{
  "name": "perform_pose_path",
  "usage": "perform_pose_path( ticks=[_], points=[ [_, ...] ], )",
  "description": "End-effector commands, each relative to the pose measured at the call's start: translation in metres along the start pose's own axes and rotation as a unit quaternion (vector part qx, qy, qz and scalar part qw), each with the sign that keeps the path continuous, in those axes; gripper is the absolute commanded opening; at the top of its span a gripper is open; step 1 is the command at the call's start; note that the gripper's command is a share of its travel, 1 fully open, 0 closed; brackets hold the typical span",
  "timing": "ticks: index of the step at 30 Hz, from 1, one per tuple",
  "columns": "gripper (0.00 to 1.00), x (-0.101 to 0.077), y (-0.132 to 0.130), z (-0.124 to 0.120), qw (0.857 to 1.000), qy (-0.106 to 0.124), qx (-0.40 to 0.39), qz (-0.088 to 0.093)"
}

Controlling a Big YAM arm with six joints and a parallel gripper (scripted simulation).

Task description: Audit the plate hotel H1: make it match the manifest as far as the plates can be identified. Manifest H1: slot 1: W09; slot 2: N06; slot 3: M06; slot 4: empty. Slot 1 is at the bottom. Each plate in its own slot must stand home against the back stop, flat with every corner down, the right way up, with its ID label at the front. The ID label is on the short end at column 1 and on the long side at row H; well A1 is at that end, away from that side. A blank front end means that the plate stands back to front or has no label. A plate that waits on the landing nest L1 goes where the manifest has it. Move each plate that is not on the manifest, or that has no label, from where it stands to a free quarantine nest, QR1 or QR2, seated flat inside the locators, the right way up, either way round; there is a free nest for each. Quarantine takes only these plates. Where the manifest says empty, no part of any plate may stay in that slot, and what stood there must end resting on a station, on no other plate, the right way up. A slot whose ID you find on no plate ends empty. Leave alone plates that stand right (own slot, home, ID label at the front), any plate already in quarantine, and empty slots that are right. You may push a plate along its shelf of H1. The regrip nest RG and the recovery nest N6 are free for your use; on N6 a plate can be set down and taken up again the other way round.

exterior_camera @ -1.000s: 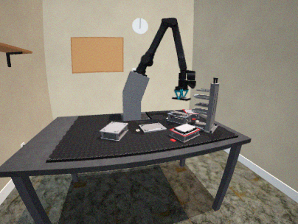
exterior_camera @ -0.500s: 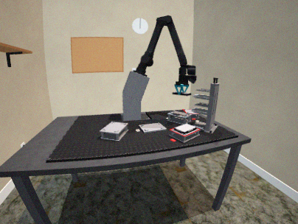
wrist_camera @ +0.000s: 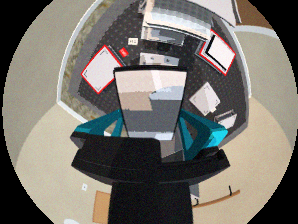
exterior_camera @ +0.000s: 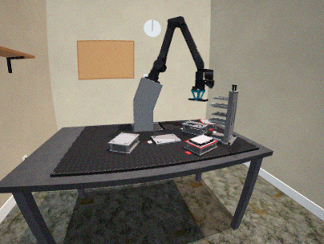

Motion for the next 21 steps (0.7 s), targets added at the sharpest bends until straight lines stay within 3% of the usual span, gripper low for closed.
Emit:
perform_pose_path(
  ticks=[1, 14, 19, 21],
  points=[
    [0.86, -0.008, 0.008, 0.020, 0.999, -0.016, -0.034, 0.001],
    [0.86, -0.004, 0.049, 0.035, 0.983, -0.012, -0.184, 0.000],
    [0.86, -0.010, 0.059, 0.041, 0.976, -0.020, -0.219, 0.000],
    [0.86, -0.005, 0.065, 0.042, 0.971, -0.012, -0.241, 0.000]
  ],
)
Point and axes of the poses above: the point where the finger pads meet when closed, its own x axis out along the fingers, its own y axis across the jaws, z = x × y, the point moved 7 cm from there along -x, back along the fingers, and after that the axes turned 12 degrees about -x, right-handed, at the moved point
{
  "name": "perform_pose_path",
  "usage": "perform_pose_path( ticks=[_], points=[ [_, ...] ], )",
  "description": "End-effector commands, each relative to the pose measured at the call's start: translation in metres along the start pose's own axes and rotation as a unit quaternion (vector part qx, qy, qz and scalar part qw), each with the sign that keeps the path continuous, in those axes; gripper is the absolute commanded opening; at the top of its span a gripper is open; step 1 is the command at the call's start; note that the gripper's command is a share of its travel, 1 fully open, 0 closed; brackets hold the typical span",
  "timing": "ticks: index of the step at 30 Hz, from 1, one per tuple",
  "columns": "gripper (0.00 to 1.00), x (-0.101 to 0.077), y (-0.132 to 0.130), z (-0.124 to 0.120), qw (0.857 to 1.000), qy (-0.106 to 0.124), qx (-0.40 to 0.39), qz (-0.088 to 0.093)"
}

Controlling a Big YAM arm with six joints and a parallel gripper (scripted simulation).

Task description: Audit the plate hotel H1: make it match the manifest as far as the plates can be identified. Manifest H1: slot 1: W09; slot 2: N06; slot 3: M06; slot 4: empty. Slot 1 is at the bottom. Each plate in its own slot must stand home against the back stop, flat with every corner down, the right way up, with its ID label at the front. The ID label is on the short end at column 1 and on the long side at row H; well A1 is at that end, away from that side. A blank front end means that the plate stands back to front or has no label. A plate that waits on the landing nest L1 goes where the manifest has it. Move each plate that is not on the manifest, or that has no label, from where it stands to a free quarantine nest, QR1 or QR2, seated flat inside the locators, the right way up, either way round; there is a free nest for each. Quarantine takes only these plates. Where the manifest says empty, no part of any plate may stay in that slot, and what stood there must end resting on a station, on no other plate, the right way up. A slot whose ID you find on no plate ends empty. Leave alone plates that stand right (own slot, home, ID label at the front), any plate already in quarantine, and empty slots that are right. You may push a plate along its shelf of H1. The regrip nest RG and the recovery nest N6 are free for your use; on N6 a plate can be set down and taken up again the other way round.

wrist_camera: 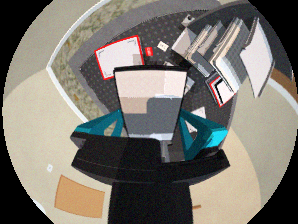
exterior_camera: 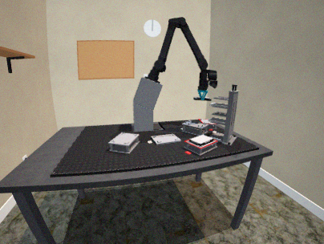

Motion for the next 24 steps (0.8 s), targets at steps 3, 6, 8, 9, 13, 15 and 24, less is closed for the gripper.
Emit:
perform_pose_path(
  ticks=[3, 6, 8, 9, 13, 15, 24],
  points=[
    [0.86, -0.005, 0.010, 0.028, 0.997, -0.011, -0.076, -0.002],
    [0.86, -0.008, 0.018, 0.037, 0.994, -0.016, -0.111, -0.003],
    [0.86, -0.005, 0.023, 0.041, 0.991, -0.011, -0.134, -0.002],
    [0.86, -0.005, 0.025, 0.043, 0.989, -0.011, -0.146, -0.002],
    [0.86, -0.005, 0.032, 0.050, 0.984, -0.012, -0.180, -0.003],
    [0.86, -0.018, 0.035, 0.058, 0.981, -0.028, -0.193, -0.008],
    [0.86, -0.009, 0.057, 0.076, 0.956, -0.015, -0.293, -0.005]
  ],
)
Point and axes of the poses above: the point where the finger pads meet when closed, its own x axis out along the fingers, its own y axis across the jaws, z = x × y, the point moved 7 cm from there along -x, back along the fingers, and after that the axes turned 12 degrees about -x, right-handed, at the moved point
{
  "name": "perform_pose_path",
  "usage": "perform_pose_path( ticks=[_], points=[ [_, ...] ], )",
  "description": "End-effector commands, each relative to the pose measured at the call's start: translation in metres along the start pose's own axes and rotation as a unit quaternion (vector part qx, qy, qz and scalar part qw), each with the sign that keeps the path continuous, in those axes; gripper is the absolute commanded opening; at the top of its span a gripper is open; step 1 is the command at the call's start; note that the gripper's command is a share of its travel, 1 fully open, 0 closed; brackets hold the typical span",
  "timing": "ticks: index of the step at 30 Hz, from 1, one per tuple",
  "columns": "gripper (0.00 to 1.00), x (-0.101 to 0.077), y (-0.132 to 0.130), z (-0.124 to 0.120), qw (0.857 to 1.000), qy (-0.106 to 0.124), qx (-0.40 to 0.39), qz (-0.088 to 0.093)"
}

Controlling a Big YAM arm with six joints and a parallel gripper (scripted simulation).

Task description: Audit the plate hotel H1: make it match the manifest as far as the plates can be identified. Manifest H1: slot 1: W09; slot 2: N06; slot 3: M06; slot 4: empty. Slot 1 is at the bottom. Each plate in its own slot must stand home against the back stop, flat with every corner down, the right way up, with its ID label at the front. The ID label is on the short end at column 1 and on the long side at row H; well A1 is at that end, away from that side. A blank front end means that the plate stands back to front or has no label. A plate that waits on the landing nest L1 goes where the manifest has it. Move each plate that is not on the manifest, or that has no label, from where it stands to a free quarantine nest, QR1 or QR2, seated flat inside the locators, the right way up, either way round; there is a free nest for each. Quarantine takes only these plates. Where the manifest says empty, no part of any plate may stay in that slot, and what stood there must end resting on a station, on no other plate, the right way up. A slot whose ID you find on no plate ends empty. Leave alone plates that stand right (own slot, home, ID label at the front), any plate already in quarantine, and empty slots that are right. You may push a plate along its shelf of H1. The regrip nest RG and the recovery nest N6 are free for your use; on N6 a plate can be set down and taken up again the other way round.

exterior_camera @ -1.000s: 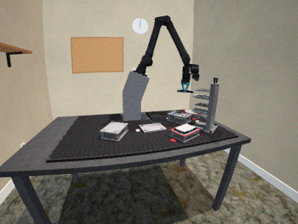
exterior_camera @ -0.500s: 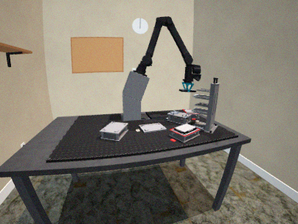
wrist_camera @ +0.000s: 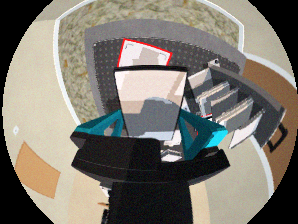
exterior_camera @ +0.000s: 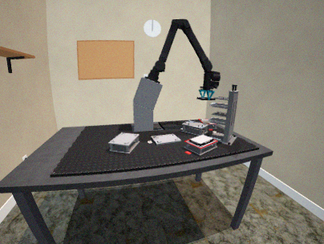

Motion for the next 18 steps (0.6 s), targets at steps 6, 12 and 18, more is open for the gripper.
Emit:
perform_pose_path(
  ticks=[6, 12, 18],
  points=[
    [0.86, -0.009, 0.000, 0.042, 0.994, -0.015, -0.108, -0.009],
    [0.86, -0.010, 0.005, 0.058, 0.986, -0.015, -0.166, -0.009],
    [0.86, -0.013, 0.011, 0.079, 0.972, -0.017, -0.234, -0.013]
  ],
)
Point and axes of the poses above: the point where the finger pads meet when closed, its own x axis out along the fingers, its own y axis across the jaws, z = x × y, the point moved 7 cm from there along -x, back along the fingers, and after that the axes turned 12 degrees about -x, right-handed, at the moved point
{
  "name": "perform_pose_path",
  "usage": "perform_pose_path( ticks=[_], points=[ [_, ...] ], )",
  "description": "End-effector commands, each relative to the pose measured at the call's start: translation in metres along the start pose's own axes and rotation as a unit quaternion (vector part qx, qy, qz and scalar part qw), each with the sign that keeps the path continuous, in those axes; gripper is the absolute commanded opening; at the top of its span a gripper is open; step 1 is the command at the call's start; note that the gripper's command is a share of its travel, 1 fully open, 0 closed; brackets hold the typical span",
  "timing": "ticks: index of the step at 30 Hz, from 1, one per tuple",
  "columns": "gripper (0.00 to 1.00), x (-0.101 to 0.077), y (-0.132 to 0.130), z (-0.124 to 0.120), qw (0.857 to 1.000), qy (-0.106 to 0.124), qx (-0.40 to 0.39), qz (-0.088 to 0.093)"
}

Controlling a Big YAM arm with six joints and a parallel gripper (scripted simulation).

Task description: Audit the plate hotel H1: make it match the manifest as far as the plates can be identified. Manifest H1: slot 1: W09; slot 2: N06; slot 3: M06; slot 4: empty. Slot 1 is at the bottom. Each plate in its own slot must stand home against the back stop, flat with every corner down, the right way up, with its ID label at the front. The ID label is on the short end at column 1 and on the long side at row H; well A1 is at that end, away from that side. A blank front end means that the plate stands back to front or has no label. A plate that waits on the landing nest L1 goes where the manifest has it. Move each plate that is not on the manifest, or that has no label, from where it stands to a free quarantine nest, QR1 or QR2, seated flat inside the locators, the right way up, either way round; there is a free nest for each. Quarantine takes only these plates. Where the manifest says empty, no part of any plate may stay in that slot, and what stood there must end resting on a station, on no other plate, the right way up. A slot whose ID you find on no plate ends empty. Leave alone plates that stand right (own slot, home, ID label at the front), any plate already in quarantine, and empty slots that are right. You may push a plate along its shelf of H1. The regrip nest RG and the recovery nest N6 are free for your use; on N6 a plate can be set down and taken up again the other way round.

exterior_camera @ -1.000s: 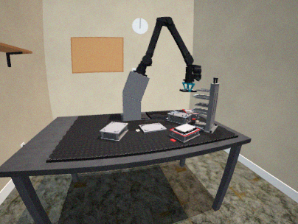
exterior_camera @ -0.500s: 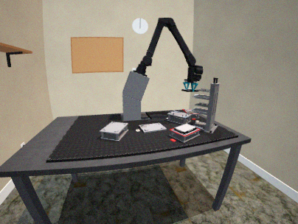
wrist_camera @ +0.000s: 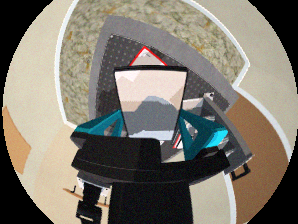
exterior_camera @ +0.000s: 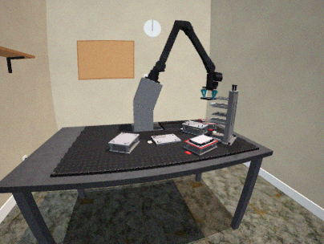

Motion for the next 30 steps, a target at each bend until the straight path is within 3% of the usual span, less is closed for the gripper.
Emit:
perform_pose_path(
  ticks=[1, 4, 13, 23, 30],
  points=[
    [0.86, -0.020, -0.015, 0.027, 0.998, -0.020, -0.063, -0.021],
    [0.86, -0.025, -0.024, 0.021, 0.995, -0.021, -0.087, -0.031],
    [0.86, -0.020, -0.014, 0.020, 0.984, -0.016, -0.174, -0.023],
    [0.86, -0.020, -0.013, 0.020, 0.964, -0.014, -0.265, -0.024],
    [0.86, -0.020, -0.013, 0.020, 0.939, -0.012, -0.343, -0.025]
  ],
)
Point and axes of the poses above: the point where the finger pads meet when closed, its own x axis out along the fingers, its own y axis across the jaws, z = x × y, the point moved 7 cm from there along -x, back along the fingers, and after that the axes turned 12 degrees about -x, right-handed, at the moved point
